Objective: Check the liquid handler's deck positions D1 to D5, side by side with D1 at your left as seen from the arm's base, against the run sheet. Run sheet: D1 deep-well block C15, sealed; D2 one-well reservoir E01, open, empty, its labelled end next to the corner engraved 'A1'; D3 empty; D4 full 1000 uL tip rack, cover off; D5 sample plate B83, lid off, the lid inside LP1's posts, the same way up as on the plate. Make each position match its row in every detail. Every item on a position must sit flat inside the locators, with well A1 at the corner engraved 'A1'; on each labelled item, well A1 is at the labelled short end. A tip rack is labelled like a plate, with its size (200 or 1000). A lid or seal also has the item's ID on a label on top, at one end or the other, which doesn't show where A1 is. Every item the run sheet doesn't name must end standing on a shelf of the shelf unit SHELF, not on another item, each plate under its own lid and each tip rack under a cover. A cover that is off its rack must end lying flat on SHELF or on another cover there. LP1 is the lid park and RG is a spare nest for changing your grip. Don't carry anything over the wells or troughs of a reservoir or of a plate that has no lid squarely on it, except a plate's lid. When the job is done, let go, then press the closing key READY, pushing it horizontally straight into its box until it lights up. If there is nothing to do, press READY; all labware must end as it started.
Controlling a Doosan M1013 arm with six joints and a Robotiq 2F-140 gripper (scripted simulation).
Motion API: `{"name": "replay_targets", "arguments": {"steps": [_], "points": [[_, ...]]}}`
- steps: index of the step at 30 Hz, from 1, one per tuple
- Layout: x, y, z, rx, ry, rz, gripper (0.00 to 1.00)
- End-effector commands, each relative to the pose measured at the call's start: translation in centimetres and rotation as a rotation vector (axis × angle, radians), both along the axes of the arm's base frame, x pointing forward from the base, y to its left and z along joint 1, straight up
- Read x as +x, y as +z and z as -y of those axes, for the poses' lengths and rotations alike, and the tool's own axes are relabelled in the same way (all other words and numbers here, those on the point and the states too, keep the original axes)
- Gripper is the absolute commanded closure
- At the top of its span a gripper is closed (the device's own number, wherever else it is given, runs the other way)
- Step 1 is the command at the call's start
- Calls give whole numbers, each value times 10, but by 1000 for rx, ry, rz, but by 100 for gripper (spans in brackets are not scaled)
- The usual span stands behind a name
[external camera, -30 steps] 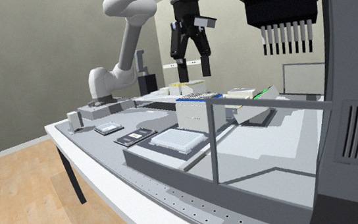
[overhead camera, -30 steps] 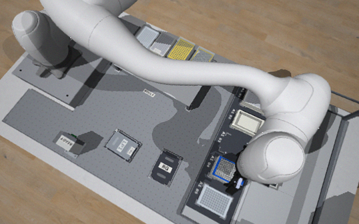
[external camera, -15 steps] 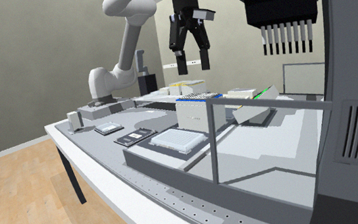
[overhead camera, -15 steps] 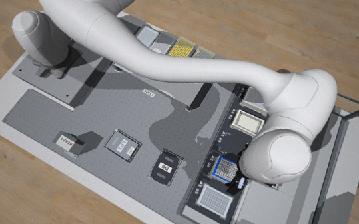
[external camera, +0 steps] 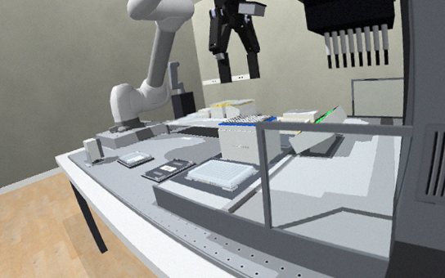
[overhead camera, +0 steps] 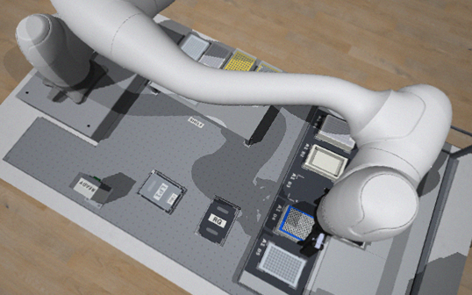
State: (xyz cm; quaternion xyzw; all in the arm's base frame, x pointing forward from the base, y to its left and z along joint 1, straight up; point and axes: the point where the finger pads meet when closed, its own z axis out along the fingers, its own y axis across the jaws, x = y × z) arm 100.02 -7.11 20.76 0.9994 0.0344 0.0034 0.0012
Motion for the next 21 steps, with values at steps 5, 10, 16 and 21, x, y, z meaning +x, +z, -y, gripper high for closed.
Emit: {"name": "replay_targets", "arguments": {"steps": [5, 10, 16, 21], "points": [[0, 14, 0, 0, 0, 2, 21], [0, 19, 0, 0, 0, 2, 21], [0, 29, 0, 0, 0, 2, 21], [0, 37, 0, 0, 0, 2, 21]]}}
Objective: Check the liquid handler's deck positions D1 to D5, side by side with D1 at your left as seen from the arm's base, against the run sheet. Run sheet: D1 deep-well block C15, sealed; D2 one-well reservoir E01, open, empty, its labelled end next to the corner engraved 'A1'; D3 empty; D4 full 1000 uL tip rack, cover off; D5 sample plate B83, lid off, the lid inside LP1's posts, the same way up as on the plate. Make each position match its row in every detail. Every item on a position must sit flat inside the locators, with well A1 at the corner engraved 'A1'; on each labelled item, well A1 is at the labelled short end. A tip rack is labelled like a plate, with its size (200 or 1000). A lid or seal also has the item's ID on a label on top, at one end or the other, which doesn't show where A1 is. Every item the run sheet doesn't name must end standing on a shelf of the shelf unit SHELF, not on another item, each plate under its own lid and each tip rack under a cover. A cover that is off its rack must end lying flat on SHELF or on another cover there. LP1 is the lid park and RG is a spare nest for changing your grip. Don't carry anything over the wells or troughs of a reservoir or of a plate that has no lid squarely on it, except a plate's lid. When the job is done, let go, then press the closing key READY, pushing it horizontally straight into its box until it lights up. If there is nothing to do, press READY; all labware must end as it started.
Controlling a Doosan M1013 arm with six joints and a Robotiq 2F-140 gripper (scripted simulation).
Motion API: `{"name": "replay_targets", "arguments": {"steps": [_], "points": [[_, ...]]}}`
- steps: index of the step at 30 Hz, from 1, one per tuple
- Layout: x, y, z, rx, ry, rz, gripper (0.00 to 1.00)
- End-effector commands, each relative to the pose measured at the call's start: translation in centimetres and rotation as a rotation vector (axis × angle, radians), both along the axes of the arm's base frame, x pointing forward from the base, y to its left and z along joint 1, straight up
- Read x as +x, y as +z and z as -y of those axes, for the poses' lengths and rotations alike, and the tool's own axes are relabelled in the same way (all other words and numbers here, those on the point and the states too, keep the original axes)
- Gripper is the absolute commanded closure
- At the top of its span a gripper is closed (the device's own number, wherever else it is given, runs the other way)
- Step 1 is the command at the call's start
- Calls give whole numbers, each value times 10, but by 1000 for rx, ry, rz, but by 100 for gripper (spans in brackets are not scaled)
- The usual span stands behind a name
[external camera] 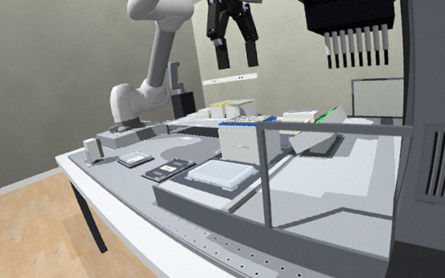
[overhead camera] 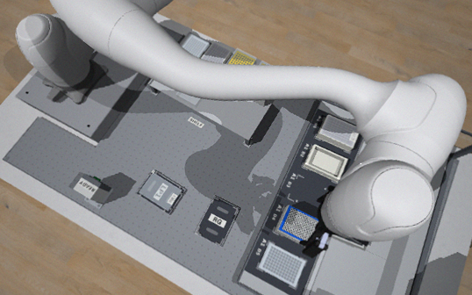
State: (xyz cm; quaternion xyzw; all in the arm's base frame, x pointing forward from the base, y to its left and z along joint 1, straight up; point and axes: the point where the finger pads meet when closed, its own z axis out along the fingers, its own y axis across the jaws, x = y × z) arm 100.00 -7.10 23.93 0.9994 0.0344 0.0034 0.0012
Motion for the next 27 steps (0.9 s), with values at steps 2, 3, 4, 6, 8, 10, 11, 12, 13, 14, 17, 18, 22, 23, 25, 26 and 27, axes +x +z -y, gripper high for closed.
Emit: {"name": "replay_targets", "arguments": {"steps": [2, 3, 4, 6, 8, 10, 11, 12, 13, 14, 17, 18, 22, 23, 25, 26, 27], "points": [[0, 7, 0, 0, 0, 2, 21], [0, 7, 0, 0, 0, 2, 21], [0, 9, 0, 0, 0, 2, 21], [0, 12, 0, 0, 0, 2, 21], [0, 15, 0, 0, 0, 2, 21], [0, 19, 0, 0, 0, 2, 21], [0, 20, 0, 0, 0, 2, 21], [0, 22, 0, 0, 0, 2, 21], [0, 24, 0, 0, 0, 2, 21], [0, 25, 0, 0, 0, 2, 21], [0, 30, 0, 0, 0, 2, 21], [0, 32, 0, 0, 0, 2, 21], [0, 35, 0, 0, 0, 2, 21], [0, 37, 0, 0, 0, 2, 21], [0, 40, 0, 0, 0, 2, 21], [0, 42, 0, 0, 0, 2, 21], [0, 44, 0, 0, 0, 2, 21]]}}
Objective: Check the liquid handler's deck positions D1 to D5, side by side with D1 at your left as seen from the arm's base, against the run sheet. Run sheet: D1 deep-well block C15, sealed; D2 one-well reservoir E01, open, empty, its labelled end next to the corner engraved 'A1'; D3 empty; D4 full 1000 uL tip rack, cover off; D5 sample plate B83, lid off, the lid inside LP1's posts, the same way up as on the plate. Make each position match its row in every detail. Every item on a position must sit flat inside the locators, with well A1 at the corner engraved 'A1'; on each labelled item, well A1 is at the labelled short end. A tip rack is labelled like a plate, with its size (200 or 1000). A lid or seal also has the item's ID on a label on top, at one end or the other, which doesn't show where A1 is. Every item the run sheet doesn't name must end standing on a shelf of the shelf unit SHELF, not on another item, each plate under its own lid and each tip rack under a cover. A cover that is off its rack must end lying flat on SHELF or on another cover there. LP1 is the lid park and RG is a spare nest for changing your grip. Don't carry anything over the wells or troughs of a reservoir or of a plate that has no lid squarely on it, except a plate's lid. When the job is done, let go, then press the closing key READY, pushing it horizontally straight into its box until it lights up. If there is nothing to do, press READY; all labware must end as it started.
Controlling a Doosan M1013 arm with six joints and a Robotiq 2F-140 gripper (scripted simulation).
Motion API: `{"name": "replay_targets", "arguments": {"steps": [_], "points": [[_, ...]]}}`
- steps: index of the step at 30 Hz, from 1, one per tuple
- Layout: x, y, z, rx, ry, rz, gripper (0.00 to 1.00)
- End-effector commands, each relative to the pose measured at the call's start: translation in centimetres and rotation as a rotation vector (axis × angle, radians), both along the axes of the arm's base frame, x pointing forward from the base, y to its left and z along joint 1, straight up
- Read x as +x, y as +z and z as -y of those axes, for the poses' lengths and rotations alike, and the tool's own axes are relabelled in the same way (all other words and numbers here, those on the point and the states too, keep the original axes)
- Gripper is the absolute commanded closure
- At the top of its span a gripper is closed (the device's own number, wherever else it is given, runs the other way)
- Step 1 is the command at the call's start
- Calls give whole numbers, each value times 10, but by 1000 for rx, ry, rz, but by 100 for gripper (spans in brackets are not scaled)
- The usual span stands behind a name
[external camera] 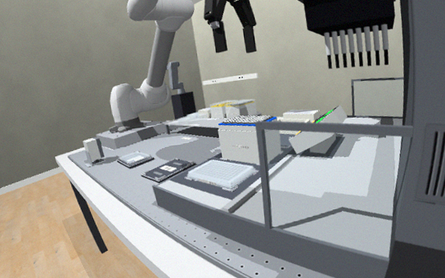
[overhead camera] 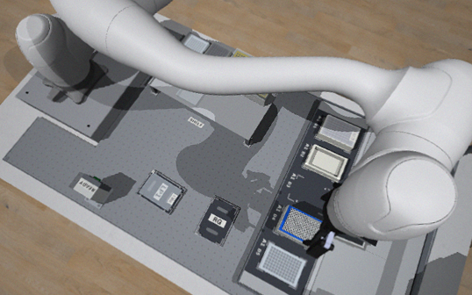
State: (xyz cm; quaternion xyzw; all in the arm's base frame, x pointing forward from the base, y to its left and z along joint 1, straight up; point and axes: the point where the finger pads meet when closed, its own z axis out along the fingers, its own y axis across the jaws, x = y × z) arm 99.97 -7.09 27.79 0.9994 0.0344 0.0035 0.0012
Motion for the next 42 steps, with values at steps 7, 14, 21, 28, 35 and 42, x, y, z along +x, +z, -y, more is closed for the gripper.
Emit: {"name": "replay_targets", "arguments": {"steps": [7, 14, 21, 28, 35, 42], "points": [[-29, -2, 1, 1, -120, 2, 90], [-53, -7, 2, 2, -220, 2, 90], [-84, -14, 4, 3, -360, 2, 90], [-84, -14, 4, 4, -460, 2, 90], [-84, -14, 4, 5, -600, 2, 90], [-84, -14, 4, 6, -740, 3, 90]]}}
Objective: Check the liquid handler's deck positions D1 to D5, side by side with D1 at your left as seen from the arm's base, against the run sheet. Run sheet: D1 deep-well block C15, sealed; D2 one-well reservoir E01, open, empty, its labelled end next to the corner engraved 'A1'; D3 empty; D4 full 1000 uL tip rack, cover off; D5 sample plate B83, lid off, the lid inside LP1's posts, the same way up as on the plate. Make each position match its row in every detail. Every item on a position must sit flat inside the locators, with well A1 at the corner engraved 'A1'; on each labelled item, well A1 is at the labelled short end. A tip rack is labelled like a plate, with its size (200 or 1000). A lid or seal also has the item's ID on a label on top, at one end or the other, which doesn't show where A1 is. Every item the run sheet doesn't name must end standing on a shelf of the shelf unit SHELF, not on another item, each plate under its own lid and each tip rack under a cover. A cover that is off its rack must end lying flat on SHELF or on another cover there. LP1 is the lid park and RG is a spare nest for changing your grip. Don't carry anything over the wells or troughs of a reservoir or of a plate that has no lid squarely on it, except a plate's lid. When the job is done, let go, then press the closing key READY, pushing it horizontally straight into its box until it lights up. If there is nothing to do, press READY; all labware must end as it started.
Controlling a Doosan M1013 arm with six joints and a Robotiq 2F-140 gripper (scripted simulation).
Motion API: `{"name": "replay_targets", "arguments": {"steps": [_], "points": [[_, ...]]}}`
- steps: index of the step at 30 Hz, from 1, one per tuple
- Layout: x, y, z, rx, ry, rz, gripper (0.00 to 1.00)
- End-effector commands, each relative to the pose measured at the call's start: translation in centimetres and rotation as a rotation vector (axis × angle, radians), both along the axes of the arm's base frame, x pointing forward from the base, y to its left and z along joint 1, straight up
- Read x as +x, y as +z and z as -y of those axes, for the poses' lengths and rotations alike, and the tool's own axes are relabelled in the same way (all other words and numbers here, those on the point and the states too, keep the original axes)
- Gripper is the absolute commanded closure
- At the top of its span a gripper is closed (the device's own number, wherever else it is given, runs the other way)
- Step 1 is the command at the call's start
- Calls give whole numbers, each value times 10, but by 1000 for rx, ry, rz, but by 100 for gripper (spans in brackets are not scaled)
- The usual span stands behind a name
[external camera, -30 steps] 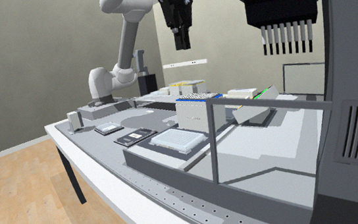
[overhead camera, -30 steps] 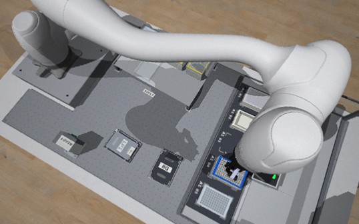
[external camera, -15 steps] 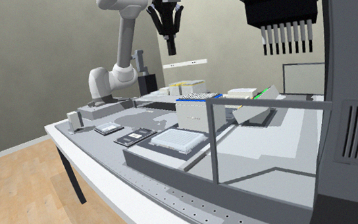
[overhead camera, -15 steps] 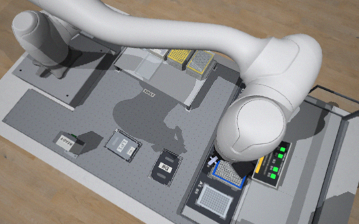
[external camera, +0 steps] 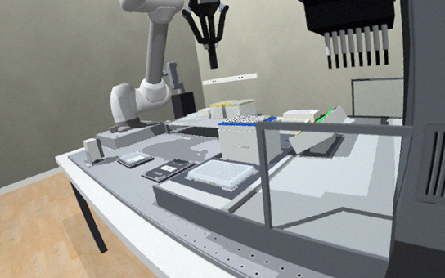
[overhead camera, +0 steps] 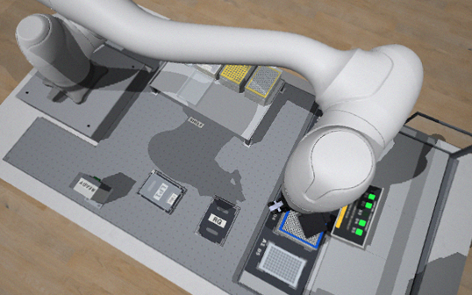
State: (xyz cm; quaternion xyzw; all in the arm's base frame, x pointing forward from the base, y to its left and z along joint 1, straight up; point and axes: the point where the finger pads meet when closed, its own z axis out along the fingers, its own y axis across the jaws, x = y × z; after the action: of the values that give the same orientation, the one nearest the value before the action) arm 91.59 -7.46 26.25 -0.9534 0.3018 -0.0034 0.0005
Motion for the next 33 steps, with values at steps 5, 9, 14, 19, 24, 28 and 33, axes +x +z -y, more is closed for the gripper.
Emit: {"name": "replay_targets", "arguments": {"steps": [5, 9, 14, 19, 24, 28, 33], "points": [[0, 1, 0, 0, -118, 2, 90], [-14, -2, 1, 1, -184, 2, 90], [-39, -7, 2, 1, -284, 2, 90], [-53, -11, 2, 2, -344, 2, 90], [-78, -16, 3, 3, -444, 2, 90], [-84, -18, 4, 3, -524, 2, 90], [-84, -18, 4, 4, -624, 2, 90]]}}
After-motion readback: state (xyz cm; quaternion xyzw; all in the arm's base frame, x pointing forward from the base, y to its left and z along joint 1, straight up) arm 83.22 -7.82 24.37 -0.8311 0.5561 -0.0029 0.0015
